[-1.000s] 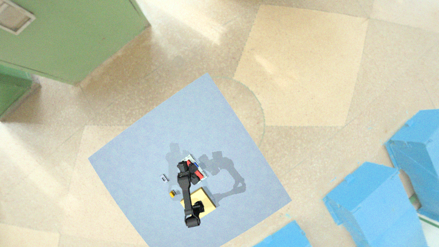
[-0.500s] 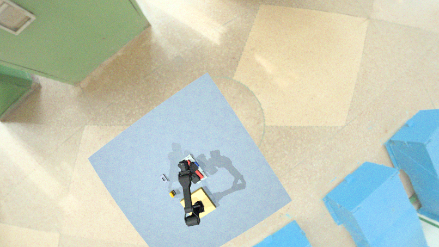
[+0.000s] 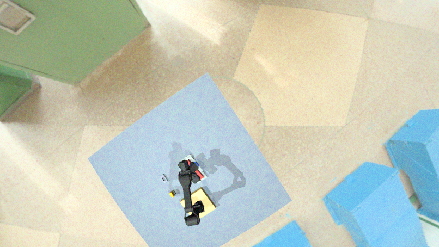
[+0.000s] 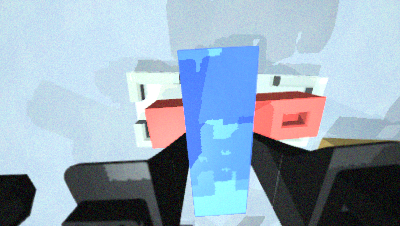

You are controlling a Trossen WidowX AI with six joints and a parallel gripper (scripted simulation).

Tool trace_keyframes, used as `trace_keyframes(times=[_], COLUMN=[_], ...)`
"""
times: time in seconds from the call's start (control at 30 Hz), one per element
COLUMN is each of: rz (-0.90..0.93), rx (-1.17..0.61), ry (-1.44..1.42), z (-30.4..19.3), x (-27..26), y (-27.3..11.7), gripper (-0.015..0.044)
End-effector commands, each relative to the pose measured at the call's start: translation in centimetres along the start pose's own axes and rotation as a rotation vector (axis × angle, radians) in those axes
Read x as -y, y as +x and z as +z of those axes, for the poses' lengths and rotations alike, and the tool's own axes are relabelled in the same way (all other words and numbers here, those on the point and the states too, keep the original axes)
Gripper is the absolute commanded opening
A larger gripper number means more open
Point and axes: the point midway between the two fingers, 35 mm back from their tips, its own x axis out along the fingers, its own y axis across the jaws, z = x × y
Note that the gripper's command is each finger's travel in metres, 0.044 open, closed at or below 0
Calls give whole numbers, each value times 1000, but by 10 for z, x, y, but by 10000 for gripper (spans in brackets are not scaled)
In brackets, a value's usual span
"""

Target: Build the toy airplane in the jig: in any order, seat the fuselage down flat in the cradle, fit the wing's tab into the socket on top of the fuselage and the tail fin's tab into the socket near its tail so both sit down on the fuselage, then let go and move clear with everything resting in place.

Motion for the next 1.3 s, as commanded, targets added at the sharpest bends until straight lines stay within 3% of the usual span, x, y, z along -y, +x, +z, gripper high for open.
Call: trace_keyframes(times=[0.0, 0.5, 0.73, 0.97, 1.17, 1.27], rz=[0, 0, 0, 2, 3, 2], rx=[0, 0, 0, 3, 4, 4], ry=[0, 0, 0, -3, -19, -253], z=[0, 0, 0, 0, 1, 1], x=[0, 0, 0, 0, -3, -3], y=[0, 0, -2, -84, -87, -87], gripper=[43, 437, 440, 440, 440, 440])
